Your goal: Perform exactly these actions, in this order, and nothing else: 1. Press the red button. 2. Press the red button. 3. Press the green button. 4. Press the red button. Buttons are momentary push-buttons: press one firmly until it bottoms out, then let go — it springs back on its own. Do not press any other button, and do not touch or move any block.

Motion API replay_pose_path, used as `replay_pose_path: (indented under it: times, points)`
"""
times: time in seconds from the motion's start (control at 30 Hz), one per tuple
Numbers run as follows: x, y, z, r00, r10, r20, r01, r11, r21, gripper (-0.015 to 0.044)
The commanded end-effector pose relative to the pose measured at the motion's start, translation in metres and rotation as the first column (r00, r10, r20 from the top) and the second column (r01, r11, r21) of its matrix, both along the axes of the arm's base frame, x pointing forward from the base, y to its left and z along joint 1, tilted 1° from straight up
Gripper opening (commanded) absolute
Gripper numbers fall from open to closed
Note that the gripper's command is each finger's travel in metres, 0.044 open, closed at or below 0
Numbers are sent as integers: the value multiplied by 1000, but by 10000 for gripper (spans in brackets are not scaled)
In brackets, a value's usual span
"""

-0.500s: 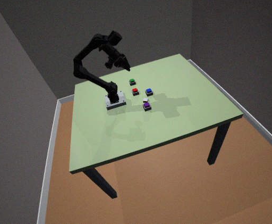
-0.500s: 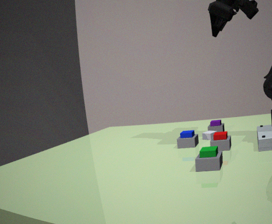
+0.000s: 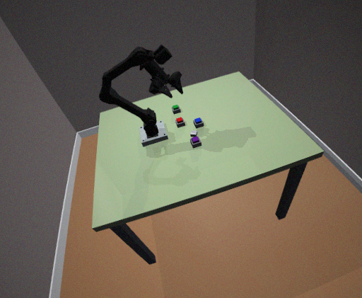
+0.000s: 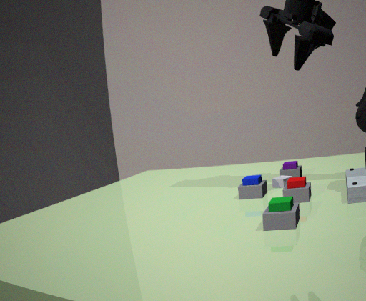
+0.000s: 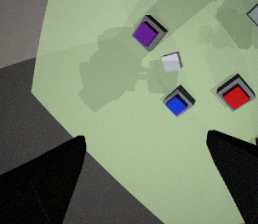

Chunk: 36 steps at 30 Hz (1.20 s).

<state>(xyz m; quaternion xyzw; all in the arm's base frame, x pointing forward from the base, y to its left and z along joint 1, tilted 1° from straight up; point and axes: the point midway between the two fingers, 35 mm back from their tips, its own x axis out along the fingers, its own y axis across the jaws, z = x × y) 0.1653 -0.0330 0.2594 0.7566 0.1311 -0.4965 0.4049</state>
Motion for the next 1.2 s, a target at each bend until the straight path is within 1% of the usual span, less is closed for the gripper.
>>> replay_pose_path:
  times: [0.0, 0.07, 0.13, 0.23, 0.33, 0.43, 0.53, 0.63, 0.73, 0.8, 1.17]
  points:
    - [18, 34, -50, 615, 704, -355, -774, 625, -101, 400]
    - [19, 43, -62, 442, 795, -415, -887, 455, -73, 400]
    - [19, 48, -69, 325, 834, -445, -939, 340, -49, 400]
    - [18, 55, -79, 150, 864, -480, -986, 164, -14, 400]
    - [16, 62, -88, -28, 864, -503, -1000, -17, 26, 400]
    - [14, 68, -97, -203, 833, -514, -978, -197, 67, 400]
    - [12, 75, -106, -372, 773, -514, -922, -372, 109, 400]
    - [9, 81, -115, -525, 686, -504, -834, -532, 145, 400]
    - [6, 85, -122, -651, 579, -491, -723, -669, 170, 400]
    - [5, 86, -123, -668, 562, -488, -705, -688, 173, 400]
    - [5, 86, -123, -668, 562, -488, -705, -688, 173, 400]
